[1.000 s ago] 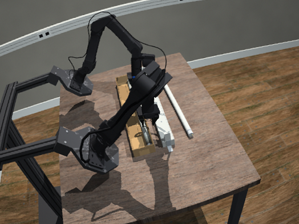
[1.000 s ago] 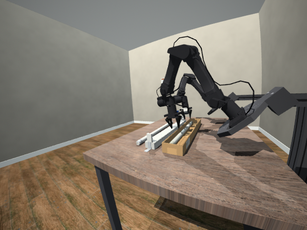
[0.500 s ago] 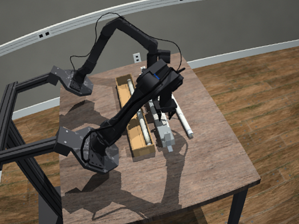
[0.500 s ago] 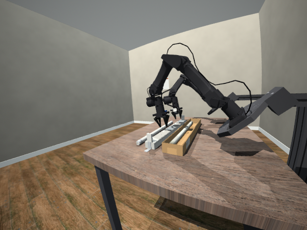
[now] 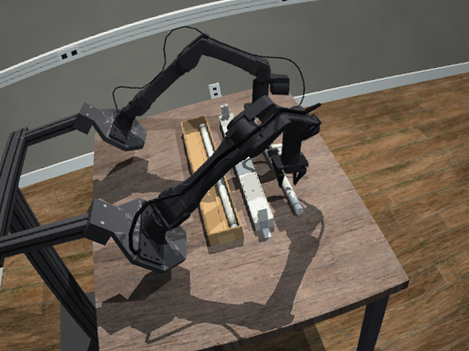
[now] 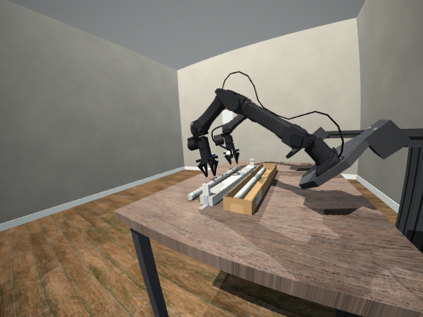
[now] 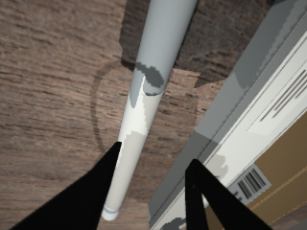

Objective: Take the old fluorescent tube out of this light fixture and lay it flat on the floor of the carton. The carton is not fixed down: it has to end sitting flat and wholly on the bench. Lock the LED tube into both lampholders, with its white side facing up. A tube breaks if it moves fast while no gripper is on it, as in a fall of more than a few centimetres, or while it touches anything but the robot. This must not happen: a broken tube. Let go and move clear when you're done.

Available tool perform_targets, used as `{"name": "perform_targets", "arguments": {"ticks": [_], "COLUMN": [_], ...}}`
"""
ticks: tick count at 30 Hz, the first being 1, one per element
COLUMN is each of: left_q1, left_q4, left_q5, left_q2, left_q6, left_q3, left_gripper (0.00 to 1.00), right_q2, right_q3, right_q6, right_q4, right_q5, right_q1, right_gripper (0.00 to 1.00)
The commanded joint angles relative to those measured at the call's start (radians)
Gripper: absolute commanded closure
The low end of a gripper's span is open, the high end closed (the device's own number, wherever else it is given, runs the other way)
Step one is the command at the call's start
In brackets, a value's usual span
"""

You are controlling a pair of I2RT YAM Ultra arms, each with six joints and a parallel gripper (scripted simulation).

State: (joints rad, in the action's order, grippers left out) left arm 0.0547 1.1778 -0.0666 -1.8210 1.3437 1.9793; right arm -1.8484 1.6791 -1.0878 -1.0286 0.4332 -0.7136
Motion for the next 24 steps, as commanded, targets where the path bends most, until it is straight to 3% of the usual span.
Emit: {"name": "perform_targets", "arguments": {"ticks": [1, 6, 14, 24], "left_q1": [0.002, -0.021, -0.015, -0.015], "left_q4": [0.087, 0.099, 0.082, -0.045], "left_q5": [0.027, 0.028, 0.024, 0.026], "left_q2": [-0.017, -0.054, -0.022, -0.065], "left_q6": [0.023, 0.025, 0.021, 0.025], "left_q3": [0.076, 0.152, 0.162, 0.044], "left_gripper": [0.51, 0.51, 0.51, 0.51], "right_q2": [-0.012, -0.019, 0.007, -0.036], "right_q3": [0.069, 0.131, 0.144, 0.037], "right_q6": [-0.036, -0.041, -0.028, -0.067], "right_q4": [-0.081, -0.09, -0.073, 0.057], "right_q5": [-0.034, -0.033, -0.028, -0.04], "right_q1": [-0.01, 0.026, 0.002, 0.036], "right_gripper": [0.51, 0.51, 0.51, 0.51]}}
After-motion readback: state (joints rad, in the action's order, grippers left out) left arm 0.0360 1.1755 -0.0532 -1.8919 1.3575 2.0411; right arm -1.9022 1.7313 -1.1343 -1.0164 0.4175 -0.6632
